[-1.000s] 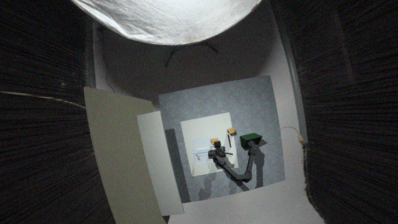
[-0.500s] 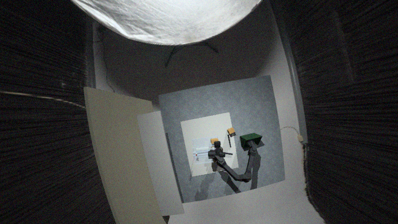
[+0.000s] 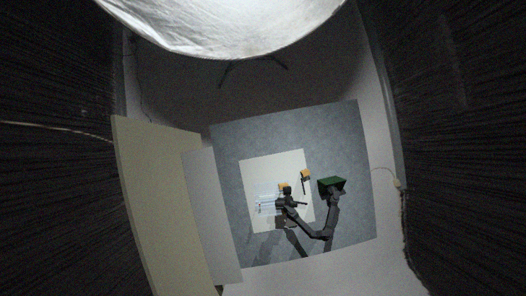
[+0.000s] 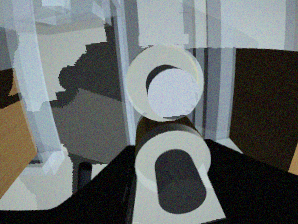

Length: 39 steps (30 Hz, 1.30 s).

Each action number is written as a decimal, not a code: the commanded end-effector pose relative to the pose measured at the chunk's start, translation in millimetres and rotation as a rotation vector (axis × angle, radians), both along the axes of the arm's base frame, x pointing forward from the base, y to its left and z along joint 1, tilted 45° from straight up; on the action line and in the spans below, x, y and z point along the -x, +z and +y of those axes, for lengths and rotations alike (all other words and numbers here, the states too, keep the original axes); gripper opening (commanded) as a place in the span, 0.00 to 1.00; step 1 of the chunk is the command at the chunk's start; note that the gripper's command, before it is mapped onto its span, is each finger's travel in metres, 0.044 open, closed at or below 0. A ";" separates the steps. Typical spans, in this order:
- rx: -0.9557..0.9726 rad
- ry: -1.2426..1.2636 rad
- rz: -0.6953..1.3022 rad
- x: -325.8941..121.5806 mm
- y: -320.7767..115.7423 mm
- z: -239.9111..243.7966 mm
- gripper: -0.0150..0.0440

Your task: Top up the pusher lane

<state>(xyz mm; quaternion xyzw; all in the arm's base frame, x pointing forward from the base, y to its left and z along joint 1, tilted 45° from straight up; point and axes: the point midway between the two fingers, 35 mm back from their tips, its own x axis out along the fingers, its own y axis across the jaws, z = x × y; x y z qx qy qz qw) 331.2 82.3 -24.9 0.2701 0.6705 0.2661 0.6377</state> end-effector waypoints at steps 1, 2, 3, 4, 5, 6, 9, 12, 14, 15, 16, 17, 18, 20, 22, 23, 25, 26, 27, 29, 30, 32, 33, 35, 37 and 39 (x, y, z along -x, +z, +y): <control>-0.005 -0.003 -0.018 -4.1 0.2 1.6 0.25; -0.005 -0.003 -0.018 -4.1 -0.1 1.9 0.25; -0.005 -0.003 -0.018 -4.0 -0.3 2.1 0.25; -0.005 -0.003 -0.018 -4.0 -0.5 2.3 0.25; -0.005 -0.003 -0.018 -3.9 -0.7 2.6 0.25; -0.005 -0.003 -0.018 -3.9 -1.0 2.8 0.25; -0.005 -0.003 -0.018 -3.7 -1.7 3.5 0.25; -0.005 -0.003 -0.018 -3.5 -2.3 4.2 0.25; -0.006 -0.003 -0.018 -3.4 -2.8 4.7 0.25; -0.006 -0.003 -0.018 -3.3 -3.0 4.9 0.25; -0.006 -0.003 -0.018 -3.3 -3.2 5.1 0.25; -0.006 -0.003 -0.018 -3.2 -3.5 5.4 0.25; -0.006 -0.003 -0.018 -3.1 -3.7 5.6 0.25; -0.006 -0.003 -0.018 -3.0 -4.1 6.1 0.25; -0.006 -0.003 -0.018 -2.9 -4.6 6.5 0.25; -0.006 -0.003 -0.018 -2.8 -4.8 6.8 0.25; -0.006 -0.003 -0.018 -2.7 -5.3 7.2 0.25; -0.006 -0.003 -0.018 -2.6 -5.5 7.5 0.25; -0.006 -0.003 -0.018 -2.6 -5.7 7.7 0.25; -0.006 -0.003 -0.018 -2.4 -6.2 8.2 0.25; -0.006 -0.003 -0.017 -2.4 -6.4 8.4 0.25; -0.006 -0.003 -0.017 -2.2 -6.8 8.8 0.25; -0.006 -0.003 -0.017 -2.2 -7.0 9.1 0.25; -0.006 -0.003 -0.017 -2.0 -7.5 9.5 0.25; -0.006 -0.003 -0.017 -1.9 -7.9 10.0 0.25; -0.006 -0.003 -0.017 -1.8 -8.4 10.5 0.25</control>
